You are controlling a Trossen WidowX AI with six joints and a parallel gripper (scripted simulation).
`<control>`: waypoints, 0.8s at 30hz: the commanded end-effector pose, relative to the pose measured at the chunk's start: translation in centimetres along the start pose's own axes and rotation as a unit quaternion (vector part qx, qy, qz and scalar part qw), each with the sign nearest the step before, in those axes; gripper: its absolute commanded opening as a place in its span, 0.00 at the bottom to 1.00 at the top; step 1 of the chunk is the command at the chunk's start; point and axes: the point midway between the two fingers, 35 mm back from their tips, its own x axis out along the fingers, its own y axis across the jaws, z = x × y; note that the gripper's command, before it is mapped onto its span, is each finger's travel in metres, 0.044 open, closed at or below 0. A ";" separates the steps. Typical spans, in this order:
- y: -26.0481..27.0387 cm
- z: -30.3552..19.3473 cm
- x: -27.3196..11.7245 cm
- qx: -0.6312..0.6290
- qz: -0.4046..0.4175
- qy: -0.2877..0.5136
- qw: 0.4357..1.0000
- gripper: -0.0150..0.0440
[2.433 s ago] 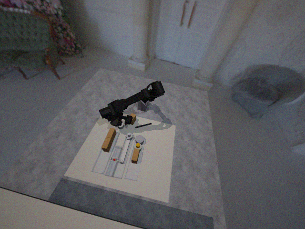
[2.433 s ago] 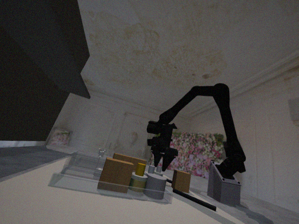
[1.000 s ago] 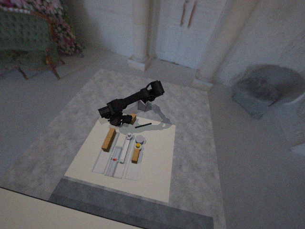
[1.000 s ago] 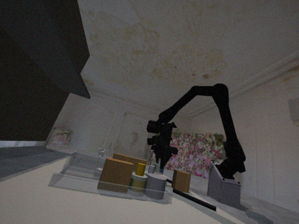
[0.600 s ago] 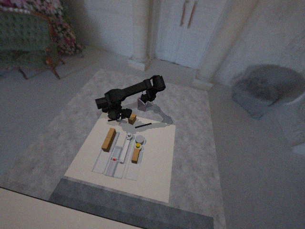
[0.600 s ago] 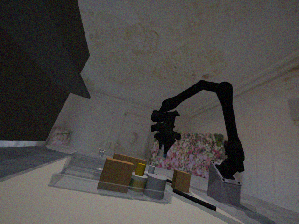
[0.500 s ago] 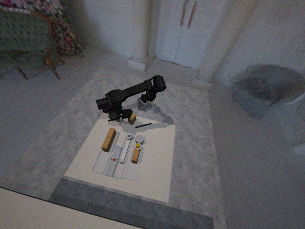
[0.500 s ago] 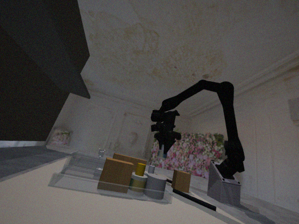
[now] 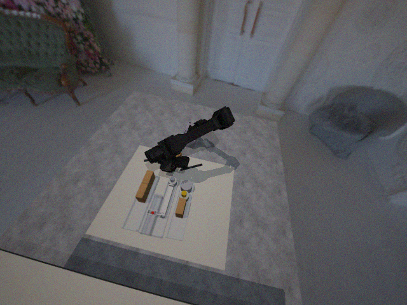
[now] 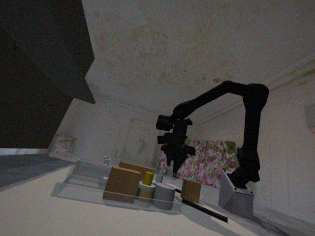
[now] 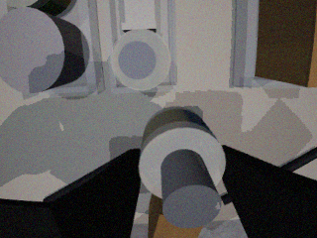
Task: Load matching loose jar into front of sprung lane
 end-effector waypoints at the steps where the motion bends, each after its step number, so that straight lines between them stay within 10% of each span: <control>1: 2.1 0.2 1.0 -0.003 0.005 -0.002 1.000 0.25; 24: 2.2 0.5 3.6 -0.003 0.006 -0.002 1.000 0.25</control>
